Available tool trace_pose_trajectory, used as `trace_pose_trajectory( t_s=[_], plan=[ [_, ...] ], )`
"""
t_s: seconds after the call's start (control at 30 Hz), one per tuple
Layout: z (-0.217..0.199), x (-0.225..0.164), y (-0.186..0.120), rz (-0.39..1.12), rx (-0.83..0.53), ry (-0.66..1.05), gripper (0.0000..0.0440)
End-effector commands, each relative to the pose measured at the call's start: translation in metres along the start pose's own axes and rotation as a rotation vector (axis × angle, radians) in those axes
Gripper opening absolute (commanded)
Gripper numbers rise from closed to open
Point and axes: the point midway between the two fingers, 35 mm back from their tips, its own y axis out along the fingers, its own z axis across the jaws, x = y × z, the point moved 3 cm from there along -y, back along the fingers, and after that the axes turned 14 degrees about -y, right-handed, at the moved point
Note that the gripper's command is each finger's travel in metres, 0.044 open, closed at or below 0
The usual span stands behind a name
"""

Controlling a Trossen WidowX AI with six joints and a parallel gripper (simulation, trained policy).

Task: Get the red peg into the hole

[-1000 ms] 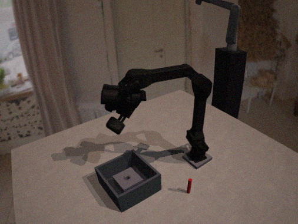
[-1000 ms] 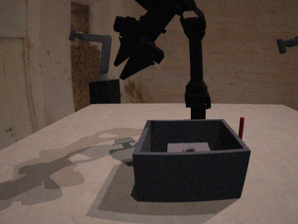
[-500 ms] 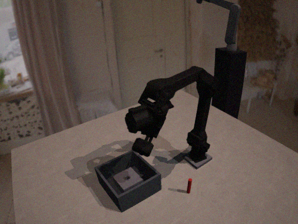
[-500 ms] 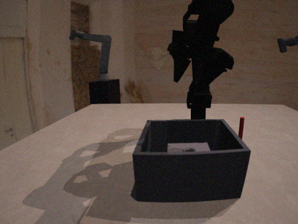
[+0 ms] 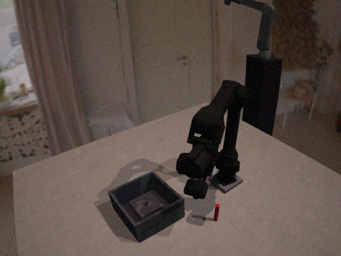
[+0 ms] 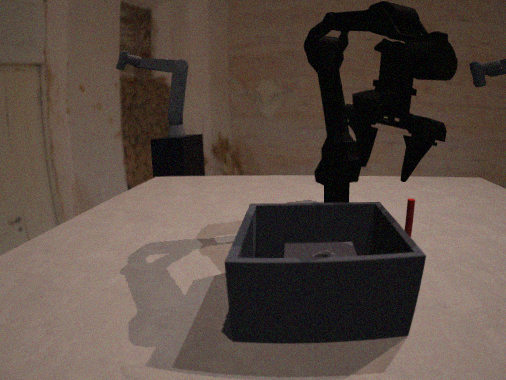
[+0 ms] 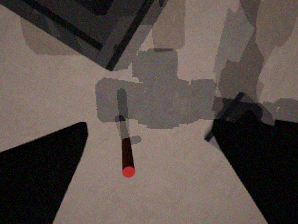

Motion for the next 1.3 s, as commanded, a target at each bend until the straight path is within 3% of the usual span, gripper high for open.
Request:
trace_pose_trajectory(
  t_s=[0.0, 0.47, 0.67, 1.1, 1.27],
  plan=[
    [0.008, -0.019, 0.012, 0.037, 0.011, 0.004, 0.0440],
    [0.041, -0.058, 0.070, 0.046, 0.088, -0.008, 0.0436],
    [0.049, -0.065, 0.093, 0.040, 0.109, -0.029, 0.0410],
    [0.049, -0.071, 0.118, 0.081, 0.055, -0.049, 0.0085],
    [0.053, -0.069, 0.116, 0.076, 0.043, -0.056, 0.0004]
  ],
)
